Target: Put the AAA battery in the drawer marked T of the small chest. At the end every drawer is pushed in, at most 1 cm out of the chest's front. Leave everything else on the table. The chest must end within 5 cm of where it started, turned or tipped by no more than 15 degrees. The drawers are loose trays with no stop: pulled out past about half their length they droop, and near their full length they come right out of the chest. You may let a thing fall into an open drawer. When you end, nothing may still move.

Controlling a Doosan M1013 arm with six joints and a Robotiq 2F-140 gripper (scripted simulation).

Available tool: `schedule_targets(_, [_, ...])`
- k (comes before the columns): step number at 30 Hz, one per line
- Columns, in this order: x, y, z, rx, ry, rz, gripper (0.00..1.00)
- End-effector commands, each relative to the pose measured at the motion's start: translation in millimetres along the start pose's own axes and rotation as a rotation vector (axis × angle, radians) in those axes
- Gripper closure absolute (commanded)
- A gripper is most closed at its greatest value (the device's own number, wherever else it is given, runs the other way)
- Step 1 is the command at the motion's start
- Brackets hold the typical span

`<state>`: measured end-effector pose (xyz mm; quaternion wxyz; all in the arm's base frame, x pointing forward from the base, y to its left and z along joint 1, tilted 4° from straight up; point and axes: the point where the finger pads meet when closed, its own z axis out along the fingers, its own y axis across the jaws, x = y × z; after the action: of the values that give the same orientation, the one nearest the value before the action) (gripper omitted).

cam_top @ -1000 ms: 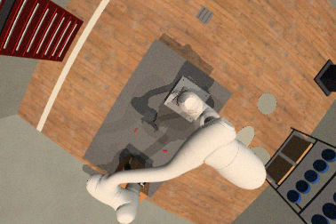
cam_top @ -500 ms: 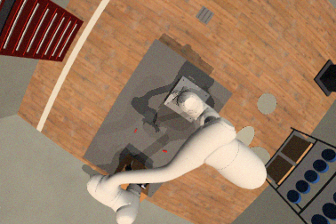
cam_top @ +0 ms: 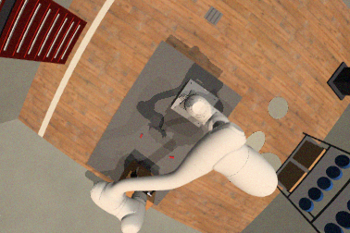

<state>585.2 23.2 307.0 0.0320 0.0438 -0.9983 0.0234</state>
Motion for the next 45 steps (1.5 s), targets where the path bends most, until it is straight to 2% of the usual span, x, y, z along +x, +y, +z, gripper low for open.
schedule_targets(1, [-1, 2, -3, -0.003, 0.000, -0.006, 0.00])
schedule_targets(3, [-2, 2, -1, -0.003, 0.000, -0.004, 0.00])
schedule_targets(4, [-7, 3, 9, -0.003, 0.001, 0.002, 0.00])
schedule_targets(6, [-32, 9, 58, -0.003, 0.001, 0.034, 0.00])
schedule_targets(7, [-32, 9, 58, -0.003, 0.001, 0.034, 0.00])
schedule_targets(8, [-46, 12, 91, -0.003, 0.001, 0.055, 0.00])
schedule_targets(9, [-46, 12, 91, -0.003, 0.001, 0.055, 0.00])
schedule_targets(10, [-56, 16, 120, -0.003, 0.001, 0.073, 0.00])
schedule_targets(11, [-56, 16, 120, -0.003, 0.001, 0.073, 0.00])
schedule_targets(12, [-63, 19, 142, -0.003, 0.001, 0.086, 0.00])
schedule_targets(14, [-63, 19, 142, -0.003, 0.001, 0.086, 0.00])
schedule_targets(16, [-67, 21, 154, -0.003, 0.001, 0.094, 0.00])
schedule_targets(31, [-69, 21, 156, -0.002, -0.019, 0.094, 0.00])
schedule_targets(45, [-80, 20, 166, 0.004, -0.151, 0.094, 0.00])
